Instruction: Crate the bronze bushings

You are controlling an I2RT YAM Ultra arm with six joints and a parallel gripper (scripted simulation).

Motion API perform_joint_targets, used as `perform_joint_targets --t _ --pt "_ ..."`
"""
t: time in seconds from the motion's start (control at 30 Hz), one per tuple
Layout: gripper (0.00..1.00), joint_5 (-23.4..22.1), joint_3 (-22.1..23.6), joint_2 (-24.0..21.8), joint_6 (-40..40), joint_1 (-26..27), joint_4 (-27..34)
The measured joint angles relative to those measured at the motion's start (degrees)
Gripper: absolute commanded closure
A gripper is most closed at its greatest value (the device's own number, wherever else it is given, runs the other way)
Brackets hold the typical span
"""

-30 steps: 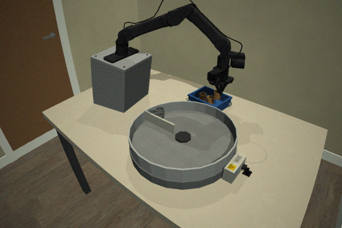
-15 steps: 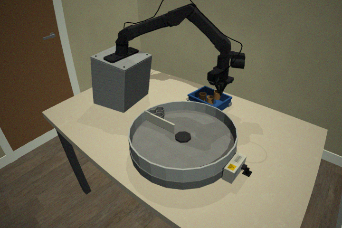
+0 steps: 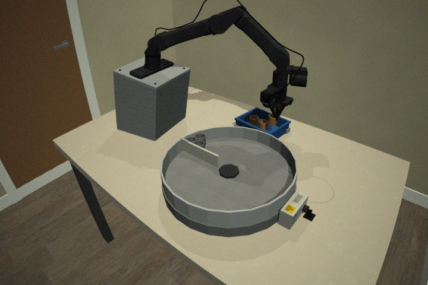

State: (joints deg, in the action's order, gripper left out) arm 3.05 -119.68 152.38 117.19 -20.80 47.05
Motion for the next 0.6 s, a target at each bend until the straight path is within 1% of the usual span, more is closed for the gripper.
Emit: perform_joint_targets --t 0.2,0.6 --pt "1.0 0.0 -0.9 -0.1 0.0 0.0 0.4" --pt "1.0 0.0 -0.9 -0.1 0.0 0.0 0.6"
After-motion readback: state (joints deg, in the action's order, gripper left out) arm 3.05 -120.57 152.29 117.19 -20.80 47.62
